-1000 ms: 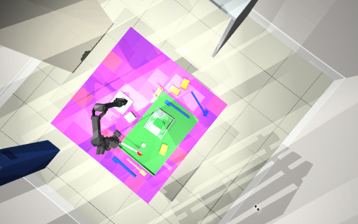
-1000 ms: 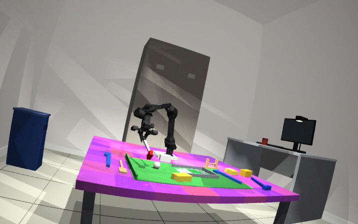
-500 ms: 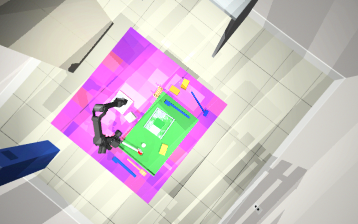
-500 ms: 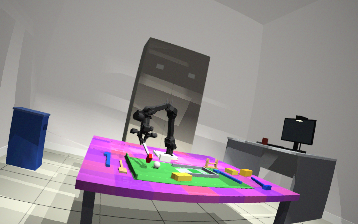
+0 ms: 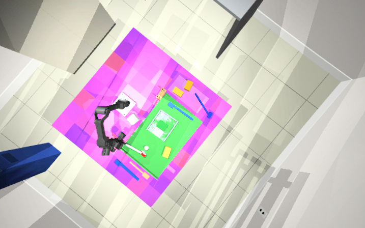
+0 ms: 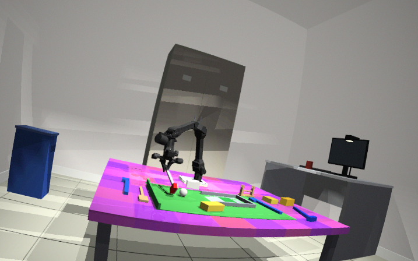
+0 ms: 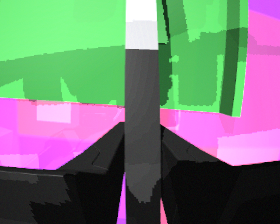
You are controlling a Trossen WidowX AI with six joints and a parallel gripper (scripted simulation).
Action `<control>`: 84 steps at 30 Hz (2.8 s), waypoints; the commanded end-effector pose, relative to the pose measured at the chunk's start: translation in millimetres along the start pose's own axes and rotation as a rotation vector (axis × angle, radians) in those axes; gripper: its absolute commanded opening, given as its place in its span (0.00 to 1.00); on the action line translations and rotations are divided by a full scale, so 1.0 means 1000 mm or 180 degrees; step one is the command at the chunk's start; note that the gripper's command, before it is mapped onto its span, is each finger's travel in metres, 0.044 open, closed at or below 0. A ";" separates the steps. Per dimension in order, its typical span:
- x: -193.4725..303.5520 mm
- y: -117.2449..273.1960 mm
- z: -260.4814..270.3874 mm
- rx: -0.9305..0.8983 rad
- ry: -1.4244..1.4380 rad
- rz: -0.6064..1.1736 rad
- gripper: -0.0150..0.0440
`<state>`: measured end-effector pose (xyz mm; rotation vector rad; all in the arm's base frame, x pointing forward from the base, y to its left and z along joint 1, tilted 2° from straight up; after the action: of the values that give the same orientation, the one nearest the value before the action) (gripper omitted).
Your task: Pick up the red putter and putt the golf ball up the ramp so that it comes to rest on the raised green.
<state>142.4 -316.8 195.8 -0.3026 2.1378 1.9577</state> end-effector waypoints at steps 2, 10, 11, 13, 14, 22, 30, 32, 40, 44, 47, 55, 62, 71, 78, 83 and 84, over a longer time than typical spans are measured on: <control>0.000 0.001 0.000 0.0002 0.0001 -0.0002 0.25; 0.000 0.000 -0.004 0.0001 -0.0001 -0.0001 0.25; 0.000 0.000 -0.006 0.0001 -0.0002 -0.0001 0.25; 0.001 -0.001 -0.012 -0.0001 -0.0005 0.0000 0.25; 0.001 -0.001 -0.015 -0.0002 -0.0007 0.0000 0.25; 0.004 -0.003 -0.029 -0.0005 -0.0015 0.0002 0.25; -0.002 -0.001 -0.006 -0.0012 -0.0030 0.0020 0.25; -0.008 0.001 0.021 -0.0019 -0.0028 0.0017 0.25; -0.009 -0.002 0.107 -0.0041 -0.0027 -0.0004 0.25; -0.009 -0.001 0.107 -0.0041 -0.0027 -0.0004 0.25; -0.012 0.005 0.106 -0.0041 -0.0026 -0.0004 0.25; -0.021 0.039 0.104 -0.0041 -0.0026 -0.0004 0.25; -0.025 0.056 0.104 -0.0041 -0.0026 -0.0004 0.25; -0.023 0.047 0.104 -0.0071 -0.0024 0.0022 0.25; -0.023 0.047 0.104 -0.0071 -0.0024 0.0022 0.25; -0.023 0.047 0.104 -0.0071 -0.0024 0.0022 0.25; -0.023 0.047 0.104 -0.0071 -0.0024 0.0022 0.25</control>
<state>152.8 -208.6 239.3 -0.2910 2.1158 1.9858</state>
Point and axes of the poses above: the point midway between the two fingers, 35 mm back from their tips, its own y axis back along the fingers, its own z axis across the jaws, x = y × z, the point moved 9 cm from there along y, back along the fingers, and after that the axes turned 5 degrees about y, right-handed, at the moved point
